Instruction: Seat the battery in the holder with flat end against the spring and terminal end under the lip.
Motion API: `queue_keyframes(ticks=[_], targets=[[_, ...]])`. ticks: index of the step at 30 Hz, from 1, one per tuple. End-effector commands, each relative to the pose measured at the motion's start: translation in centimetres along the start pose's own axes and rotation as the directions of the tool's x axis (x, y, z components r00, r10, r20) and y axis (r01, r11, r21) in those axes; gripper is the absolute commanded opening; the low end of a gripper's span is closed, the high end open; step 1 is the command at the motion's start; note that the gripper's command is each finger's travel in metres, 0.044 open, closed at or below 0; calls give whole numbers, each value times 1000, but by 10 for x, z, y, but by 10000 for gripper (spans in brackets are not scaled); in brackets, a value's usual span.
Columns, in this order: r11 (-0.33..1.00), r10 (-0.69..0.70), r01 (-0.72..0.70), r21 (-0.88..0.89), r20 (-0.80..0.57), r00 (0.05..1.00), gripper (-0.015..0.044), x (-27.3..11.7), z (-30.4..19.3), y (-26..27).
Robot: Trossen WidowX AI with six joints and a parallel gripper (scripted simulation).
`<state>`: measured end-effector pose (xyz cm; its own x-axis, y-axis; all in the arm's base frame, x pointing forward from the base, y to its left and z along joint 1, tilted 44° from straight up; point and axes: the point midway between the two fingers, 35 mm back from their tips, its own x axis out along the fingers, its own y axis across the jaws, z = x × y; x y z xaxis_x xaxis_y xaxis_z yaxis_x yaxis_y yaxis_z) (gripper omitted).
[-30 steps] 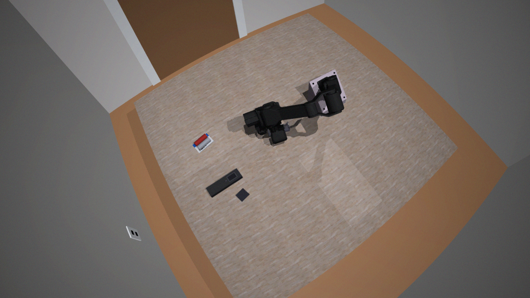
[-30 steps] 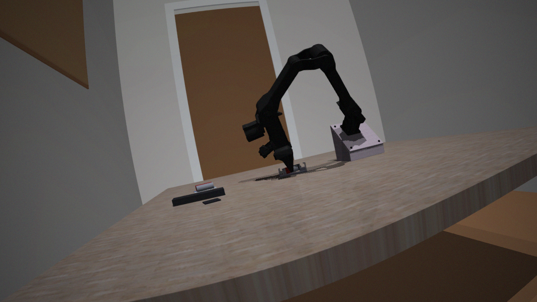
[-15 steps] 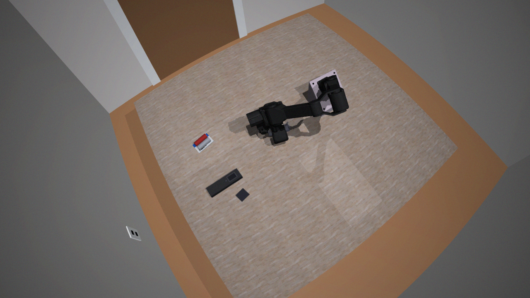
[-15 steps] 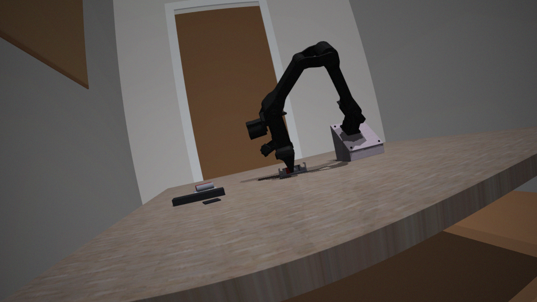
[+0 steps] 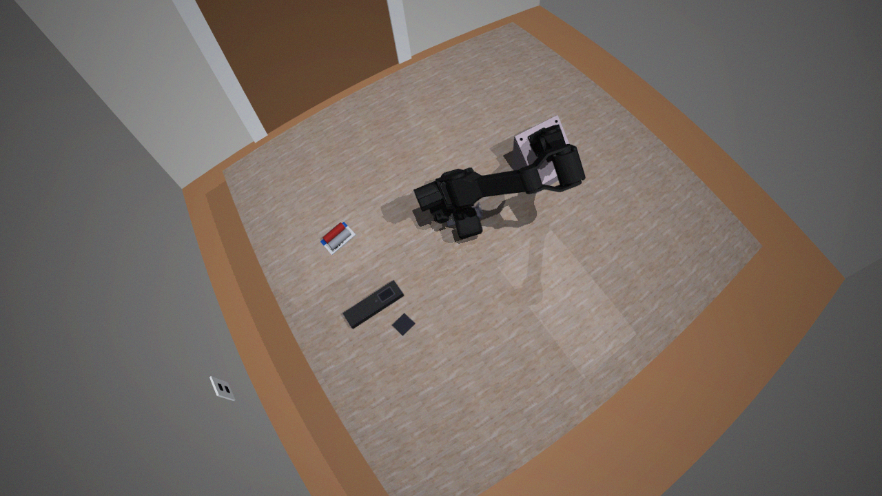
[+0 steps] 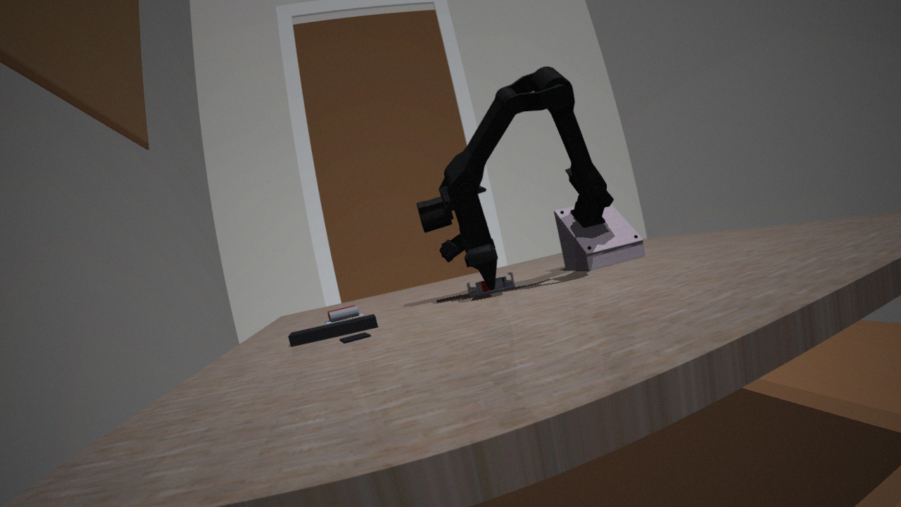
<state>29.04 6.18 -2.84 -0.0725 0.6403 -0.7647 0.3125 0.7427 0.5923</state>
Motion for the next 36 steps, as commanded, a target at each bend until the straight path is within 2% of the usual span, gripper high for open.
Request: queue_keyframes(ticks=[1, 24, 28, 36], targets=[[1000, -2, 2, -3, 5, 1000, 76, 0, -4, 1], [1000, 0, 0, -2, 11, 1000, 76, 1, -9, 1], [1000, 0, 0, -2, 11, 1000, 178, 1, -9, 1], [1000, 0, 0, -3, 12, 1000, 178, -10, -10, -1]])
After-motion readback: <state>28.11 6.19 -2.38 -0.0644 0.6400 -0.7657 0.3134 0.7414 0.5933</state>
